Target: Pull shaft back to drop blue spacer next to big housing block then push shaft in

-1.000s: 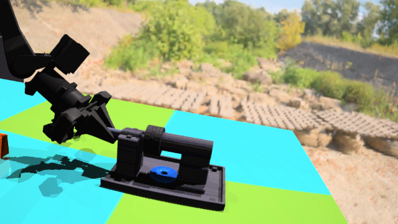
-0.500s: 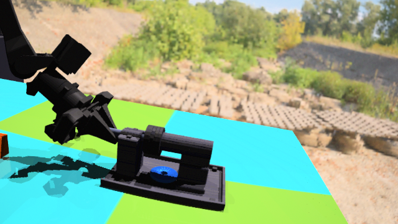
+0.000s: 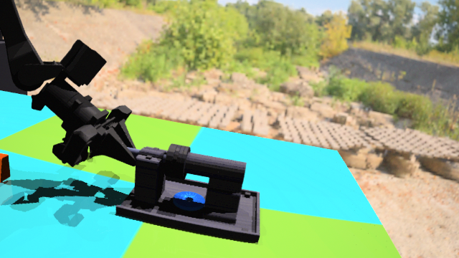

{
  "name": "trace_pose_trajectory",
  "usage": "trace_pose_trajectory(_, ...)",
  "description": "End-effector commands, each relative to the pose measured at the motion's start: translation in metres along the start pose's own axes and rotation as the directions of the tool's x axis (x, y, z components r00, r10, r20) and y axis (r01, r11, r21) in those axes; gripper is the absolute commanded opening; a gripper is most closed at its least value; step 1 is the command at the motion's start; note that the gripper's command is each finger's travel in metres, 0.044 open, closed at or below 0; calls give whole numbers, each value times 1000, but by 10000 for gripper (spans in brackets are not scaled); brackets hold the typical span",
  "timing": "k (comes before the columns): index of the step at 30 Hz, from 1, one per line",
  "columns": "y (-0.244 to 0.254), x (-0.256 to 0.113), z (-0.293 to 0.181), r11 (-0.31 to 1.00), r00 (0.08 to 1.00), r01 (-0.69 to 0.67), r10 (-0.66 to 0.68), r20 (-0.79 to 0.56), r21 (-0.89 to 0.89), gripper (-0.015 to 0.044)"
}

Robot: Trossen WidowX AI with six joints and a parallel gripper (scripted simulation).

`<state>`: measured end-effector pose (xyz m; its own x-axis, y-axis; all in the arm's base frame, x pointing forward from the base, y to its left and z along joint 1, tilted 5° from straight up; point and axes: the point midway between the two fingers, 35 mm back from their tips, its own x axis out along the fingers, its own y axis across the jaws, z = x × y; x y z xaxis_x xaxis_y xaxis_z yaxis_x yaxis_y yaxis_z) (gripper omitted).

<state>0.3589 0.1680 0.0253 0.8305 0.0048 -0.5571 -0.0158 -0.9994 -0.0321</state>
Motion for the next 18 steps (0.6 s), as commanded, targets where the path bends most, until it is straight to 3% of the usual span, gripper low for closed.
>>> trace_pose_trajectory(1, 1, 3, -3, 1000, 1000, -1, 1, -3, -1, 0)
trace_pose_trajectory(5, 1, 3, -3, 1000, 1000, -1, 1, -3, -1, 0)
trace_pose_trajectory(18, 0, -2, 0, 1000, 1000, 0, 0, 1, -1, 341)
